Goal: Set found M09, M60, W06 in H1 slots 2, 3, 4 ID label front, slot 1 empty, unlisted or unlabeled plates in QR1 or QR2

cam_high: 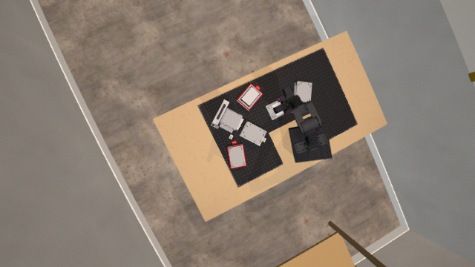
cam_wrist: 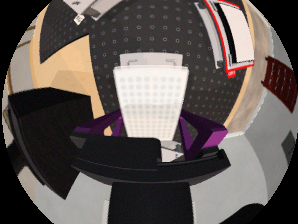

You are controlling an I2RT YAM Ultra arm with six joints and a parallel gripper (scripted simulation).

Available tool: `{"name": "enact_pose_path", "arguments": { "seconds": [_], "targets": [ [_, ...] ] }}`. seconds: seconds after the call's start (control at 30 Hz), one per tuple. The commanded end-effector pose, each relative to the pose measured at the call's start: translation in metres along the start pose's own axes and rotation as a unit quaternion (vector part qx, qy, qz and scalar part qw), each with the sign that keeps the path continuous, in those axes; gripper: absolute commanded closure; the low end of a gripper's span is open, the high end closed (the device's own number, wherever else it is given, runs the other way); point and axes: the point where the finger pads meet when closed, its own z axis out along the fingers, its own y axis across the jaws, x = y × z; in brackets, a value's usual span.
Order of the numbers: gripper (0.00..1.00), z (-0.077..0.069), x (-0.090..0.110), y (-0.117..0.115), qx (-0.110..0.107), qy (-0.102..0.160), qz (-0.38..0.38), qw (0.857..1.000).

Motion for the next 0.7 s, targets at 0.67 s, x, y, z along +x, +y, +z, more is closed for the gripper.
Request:
{"name": "enact_pose_path", "arguments": {
  "seconds": [0.67],
  "targets": [
    [0.14,0.011,0.000,-0.005,0.007,0.000,-0.001,1.000]
  ]
}}
